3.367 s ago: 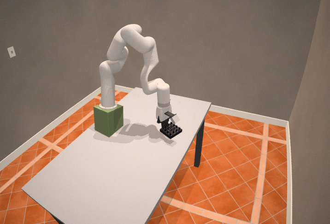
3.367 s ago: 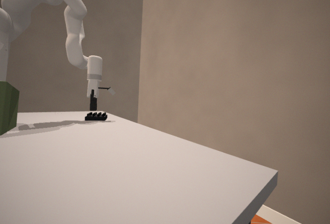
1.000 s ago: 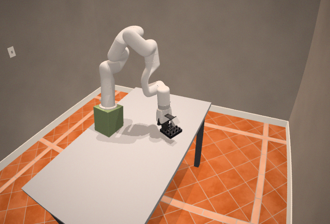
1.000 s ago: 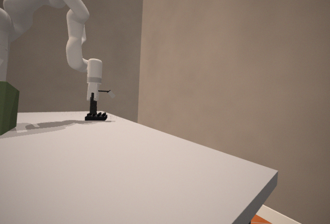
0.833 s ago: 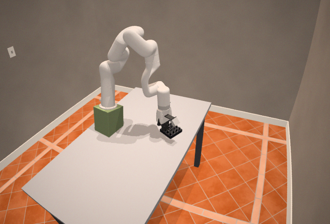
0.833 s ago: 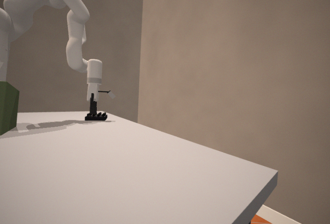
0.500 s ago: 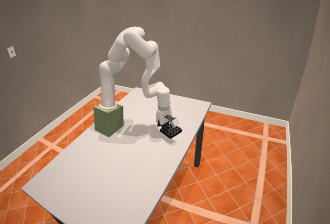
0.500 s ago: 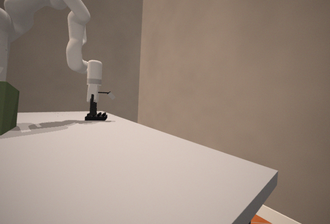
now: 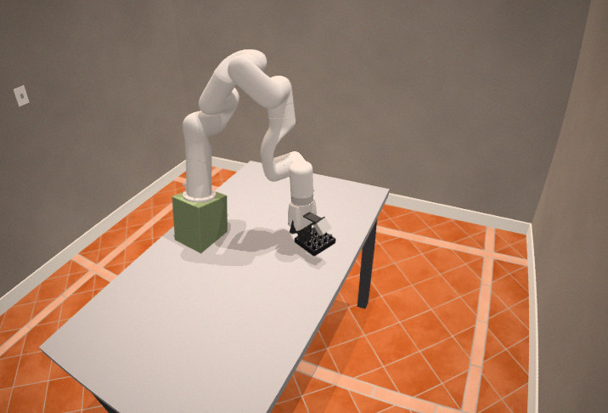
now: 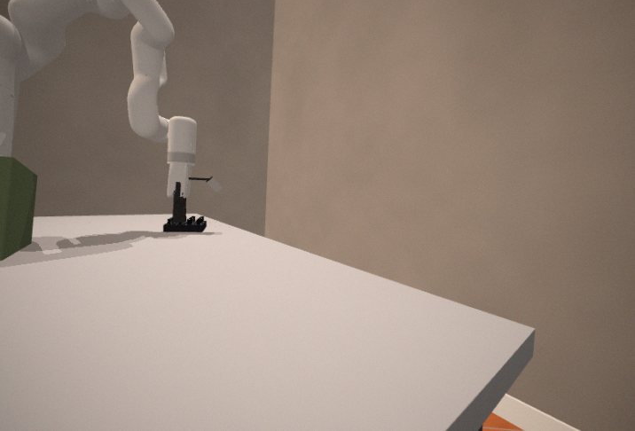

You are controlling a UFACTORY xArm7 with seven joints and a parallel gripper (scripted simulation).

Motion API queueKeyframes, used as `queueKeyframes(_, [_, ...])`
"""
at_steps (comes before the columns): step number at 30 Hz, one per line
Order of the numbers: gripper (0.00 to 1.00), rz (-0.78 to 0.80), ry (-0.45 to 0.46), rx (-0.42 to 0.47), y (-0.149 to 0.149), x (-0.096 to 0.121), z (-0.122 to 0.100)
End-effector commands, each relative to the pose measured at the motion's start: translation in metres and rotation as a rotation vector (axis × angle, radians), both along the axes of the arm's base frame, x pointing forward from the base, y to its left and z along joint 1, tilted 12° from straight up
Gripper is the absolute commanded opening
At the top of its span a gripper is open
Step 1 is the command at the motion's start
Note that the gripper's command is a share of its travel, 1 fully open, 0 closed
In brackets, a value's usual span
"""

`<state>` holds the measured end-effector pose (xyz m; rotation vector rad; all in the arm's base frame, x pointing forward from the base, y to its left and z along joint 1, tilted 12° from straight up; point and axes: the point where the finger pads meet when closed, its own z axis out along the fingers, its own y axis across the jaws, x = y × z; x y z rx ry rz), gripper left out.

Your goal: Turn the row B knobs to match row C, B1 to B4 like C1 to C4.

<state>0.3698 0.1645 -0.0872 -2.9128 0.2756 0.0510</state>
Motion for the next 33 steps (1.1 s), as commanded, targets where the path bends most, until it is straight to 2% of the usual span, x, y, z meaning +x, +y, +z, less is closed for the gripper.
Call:
queueKeyframes(1, [0.19, -0.001, -0.003, 0.000, 0.0000, 0.0015, 0.0009])
queueKeyframes(28, [0.19, -0.001, -0.003, 0.000, 0.0000, 0.0015, 0.0009])
queueKeyframes(29, [0.08, -0.001, -0.003, 0.000, 0.0000, 0.0015, 0.0009])
queueKeyframes(33, [0.08, -0.001, -0.003, 0.000, 0.0000, 0.0015, 0.0009])
